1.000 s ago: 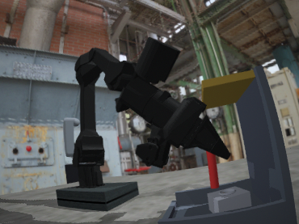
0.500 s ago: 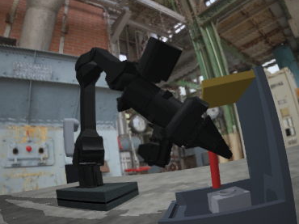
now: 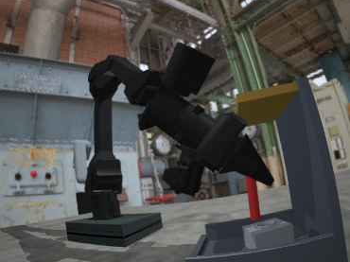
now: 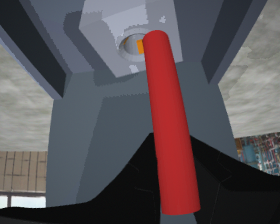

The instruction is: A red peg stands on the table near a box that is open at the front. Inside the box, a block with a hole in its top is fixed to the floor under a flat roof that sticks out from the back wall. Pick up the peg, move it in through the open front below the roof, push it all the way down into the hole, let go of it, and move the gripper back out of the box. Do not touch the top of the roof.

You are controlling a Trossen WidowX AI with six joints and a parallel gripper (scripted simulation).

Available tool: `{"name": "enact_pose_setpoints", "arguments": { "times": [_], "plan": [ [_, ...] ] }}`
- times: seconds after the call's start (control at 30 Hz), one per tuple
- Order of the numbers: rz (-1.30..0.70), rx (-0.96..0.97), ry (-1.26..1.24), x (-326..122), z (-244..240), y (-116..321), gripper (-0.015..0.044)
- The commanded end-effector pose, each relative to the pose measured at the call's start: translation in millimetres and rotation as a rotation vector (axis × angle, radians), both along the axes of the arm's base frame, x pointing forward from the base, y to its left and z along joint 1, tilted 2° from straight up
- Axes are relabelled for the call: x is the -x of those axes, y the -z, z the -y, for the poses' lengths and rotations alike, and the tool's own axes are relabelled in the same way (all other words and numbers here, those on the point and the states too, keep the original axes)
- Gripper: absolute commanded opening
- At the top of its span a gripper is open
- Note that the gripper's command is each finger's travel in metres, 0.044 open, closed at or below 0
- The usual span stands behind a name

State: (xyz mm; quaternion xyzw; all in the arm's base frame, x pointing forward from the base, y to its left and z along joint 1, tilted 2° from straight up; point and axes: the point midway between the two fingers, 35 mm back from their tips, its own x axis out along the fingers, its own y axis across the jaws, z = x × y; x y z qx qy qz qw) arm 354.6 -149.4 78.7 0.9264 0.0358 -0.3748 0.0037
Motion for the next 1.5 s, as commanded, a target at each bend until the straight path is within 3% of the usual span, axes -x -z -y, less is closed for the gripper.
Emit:
{"name": "enact_pose_setpoints", "arguments": {
  "times": [0.0, 1.47],
  "plan": [
    [0.008, 0.006, 0.004, -3.1, 2.3, -3.1, 0.0000],
    [0.009, 0.006, 0.004, -10.7, 6.9, -3.4, 0.0000]
  ]
}}
